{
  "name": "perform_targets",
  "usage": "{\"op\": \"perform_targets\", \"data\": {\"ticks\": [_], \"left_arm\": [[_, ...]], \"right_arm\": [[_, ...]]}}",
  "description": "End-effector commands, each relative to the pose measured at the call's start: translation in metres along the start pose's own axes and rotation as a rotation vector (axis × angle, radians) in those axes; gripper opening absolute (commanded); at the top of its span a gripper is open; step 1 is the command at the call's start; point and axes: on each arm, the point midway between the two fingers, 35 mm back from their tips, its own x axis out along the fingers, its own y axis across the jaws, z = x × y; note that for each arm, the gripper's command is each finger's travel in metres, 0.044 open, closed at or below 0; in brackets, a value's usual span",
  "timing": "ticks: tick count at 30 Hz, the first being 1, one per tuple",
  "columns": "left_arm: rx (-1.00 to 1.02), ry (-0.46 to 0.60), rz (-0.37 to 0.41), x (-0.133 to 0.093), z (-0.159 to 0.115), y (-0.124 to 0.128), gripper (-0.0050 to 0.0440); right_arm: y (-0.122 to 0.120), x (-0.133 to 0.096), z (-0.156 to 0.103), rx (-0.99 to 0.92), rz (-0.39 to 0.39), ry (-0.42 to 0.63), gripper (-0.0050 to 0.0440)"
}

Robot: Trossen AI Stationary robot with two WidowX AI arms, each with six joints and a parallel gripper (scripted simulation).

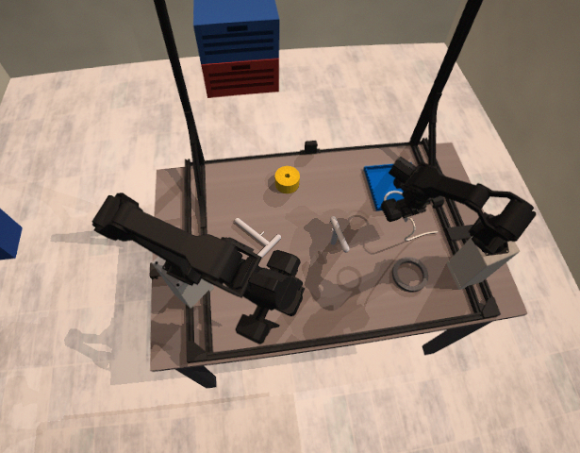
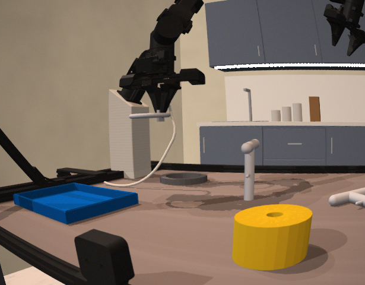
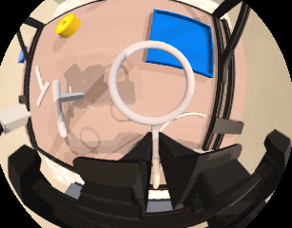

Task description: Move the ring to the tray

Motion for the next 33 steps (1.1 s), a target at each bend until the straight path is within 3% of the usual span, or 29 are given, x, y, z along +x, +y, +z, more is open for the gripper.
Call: {"op": "perform_targets", "data": {"ticks": [1, 33], "left_arm": [[-0.002, 0.001, 0.004, 0.003, 0.01, 0.0, 0.0], [-0.003, 0.003, -0.001, 0.053, 0.1, -0.042, 0.0]], "right_arm": [[0.0, 0.0, 0.0, -0.004, 0.003, 0.002, 0.04], [0.0, 0.0, 0.0, -0.004, 0.003, 0.002, 0.04]]}}
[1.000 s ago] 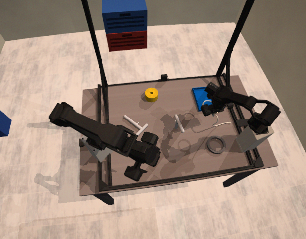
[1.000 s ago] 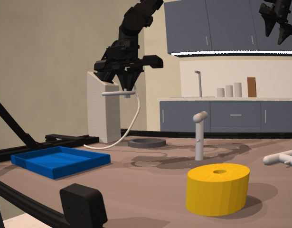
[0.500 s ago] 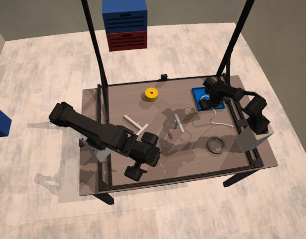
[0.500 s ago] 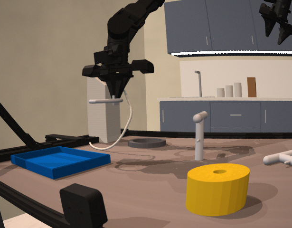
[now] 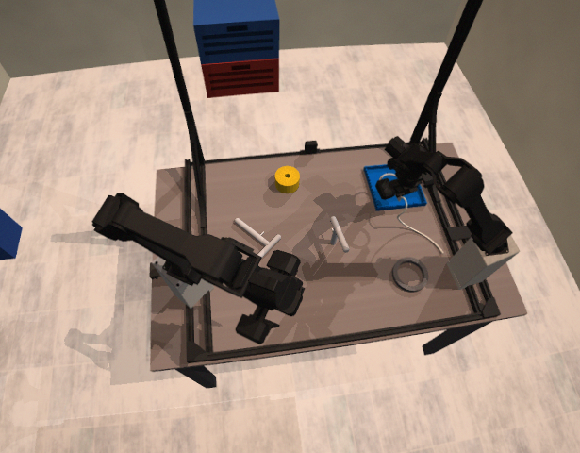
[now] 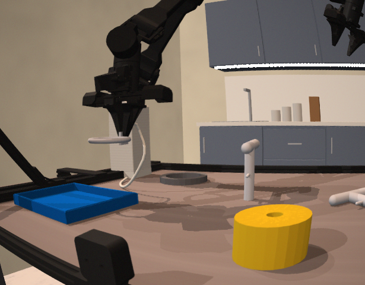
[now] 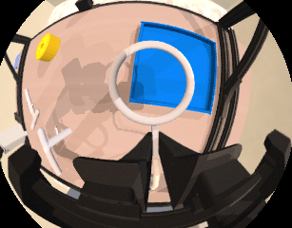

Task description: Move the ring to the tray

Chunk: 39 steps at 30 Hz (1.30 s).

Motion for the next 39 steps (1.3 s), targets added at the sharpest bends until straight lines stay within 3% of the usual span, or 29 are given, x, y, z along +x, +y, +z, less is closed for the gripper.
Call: {"op": "perform_targets", "data": {"ticks": [1, 25, 39], "left_arm": [[-0.005, 0.002, 0.006, 0.007, 0.009, -0.005, 0.0], [-0.003, -0.001, 0.014, 0.058, 0.06, -0.073, 0.0], [-0.003, -0.001, 0.014, 0.072, 0.06, -0.073, 0.0]], "right_arm": [[0.0, 0.0, 0.0, -0.004, 0.003, 0.002, 0.04], [0.0, 0.0, 0.0, -0.004, 0.003, 0.002, 0.04], [0.0, 0.0, 0.0, -0.004, 0.003, 0.002, 0.04]]}}
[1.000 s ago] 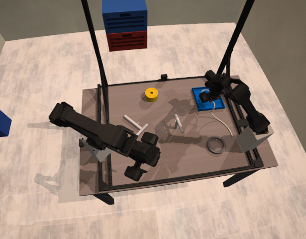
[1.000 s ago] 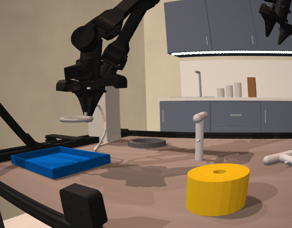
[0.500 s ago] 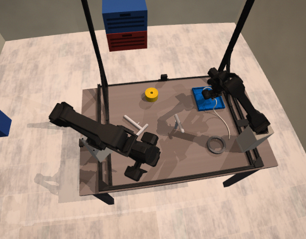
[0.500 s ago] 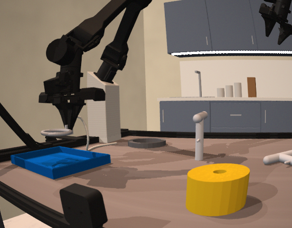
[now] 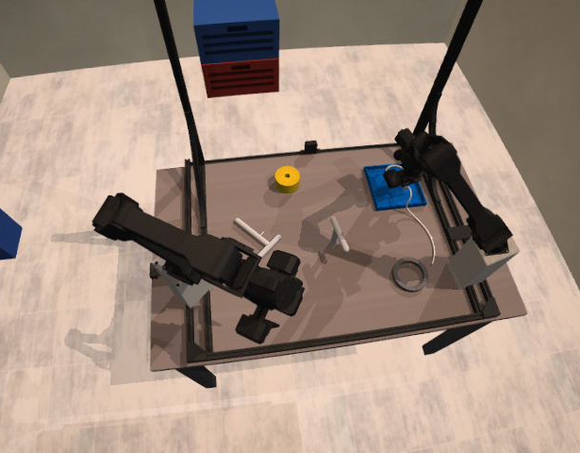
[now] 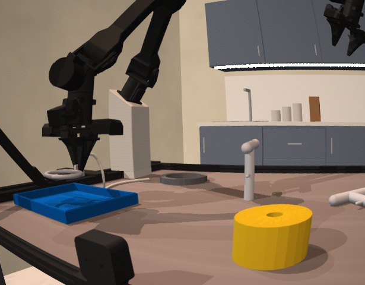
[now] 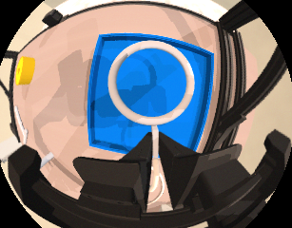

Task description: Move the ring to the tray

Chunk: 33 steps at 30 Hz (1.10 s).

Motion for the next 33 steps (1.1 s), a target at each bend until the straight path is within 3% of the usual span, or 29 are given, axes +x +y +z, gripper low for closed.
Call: {"op": "perform_targets", "data": {"ticks": [1, 29, 33], "left_arm": [[0.006, 0.008, 0.001, 0.009, -0.002, 0.0, 0.0], [0.006, 0.008, 0.002, 0.047, -0.006, 0.0, 0.0], [0.0, 0.005, 0.006, 0.042, -0.004, 0.001, 0.0096]], "right_arm": [[0.0, 0.0, 0.0, -0.004, 0.003, 0.002, 0.04], [0.0, 0.0, 0.0, -0.004, 0.003, 0.002, 0.04], [0.0, 0.0, 0.0, -0.004, 0.003, 0.002, 0.04]]}}
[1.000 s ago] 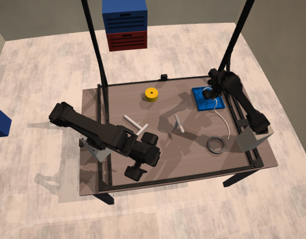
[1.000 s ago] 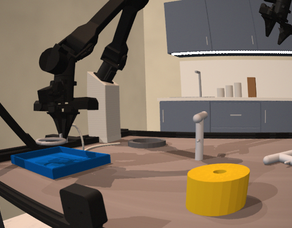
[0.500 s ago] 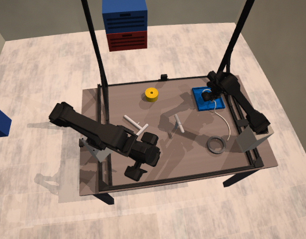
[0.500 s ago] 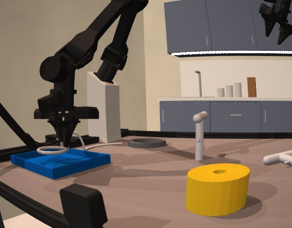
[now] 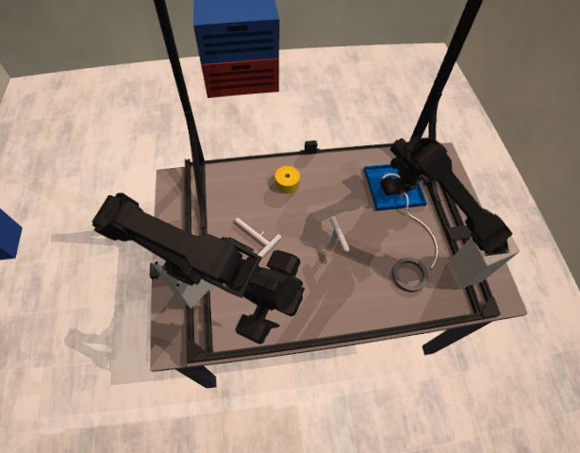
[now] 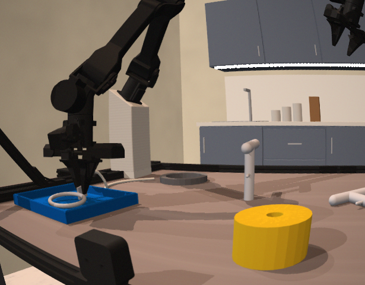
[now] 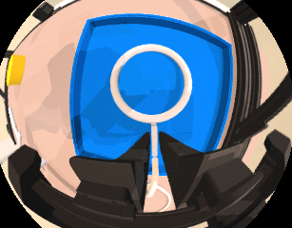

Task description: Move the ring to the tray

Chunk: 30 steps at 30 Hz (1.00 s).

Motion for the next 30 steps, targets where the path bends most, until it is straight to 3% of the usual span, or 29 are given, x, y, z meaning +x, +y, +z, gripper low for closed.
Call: {"op": "perform_targets", "data": {"ticks": [1, 11, 13, 15, 18, 22, 24, 28, 30], "left_arm": [[0.0, -0.001, 0.0, -0.001, 0.0, 0.0, 0.012], [0.0, -0.001, 0.0, -0.001, 0.0, 0.0, 0.036], [0.0, -0.001, 0.0, -0.001, 0.0, 0.0, 0.036], [0.0, -0.001, 0.0, -0.001, 0.0, 0.0, 0.04], [0.0, -0.001, 0.0, -0.004, 0.001, 0.0, 0.04], [-0.028, -0.04, 0.003, -0.07, 0.021, 0.001, 0.04], [-0.032, -0.046, 0.003, -0.086, 0.022, 0.001, 0.04], [-0.021, -0.03, 0.001, -0.112, 0.017, 0.001, 0.04], [-0.021, -0.03, 0.001, -0.112, 0.017, 0.001, 0.04]], "right_arm": [[0.0, 0.0, 0.0, -0.004, 0.003, 0.002, 0.04], [0.0, 0.0, 0.0, -0.004, 0.003, 0.002, 0.04], [0.0, 0.0, 0.0, -0.004, 0.003, 0.002, 0.04], [0.0, 0.0, 0.0, -0.004, 0.003, 0.002, 0.04], [0.0, 0.0, 0.0, -0.004, 0.003, 0.002, 0.04], [0.0, 0.0, 0.0, -0.004, 0.003, 0.002, 0.04], [0.0, 0.0, 0.0, -0.004, 0.003, 0.002, 0.04], [0.0, 0.0, 0.0, -0.004, 0.003, 0.002, 0.04], [0.0, 0.0, 0.0, -0.004, 0.003, 0.002, 0.04]]}}
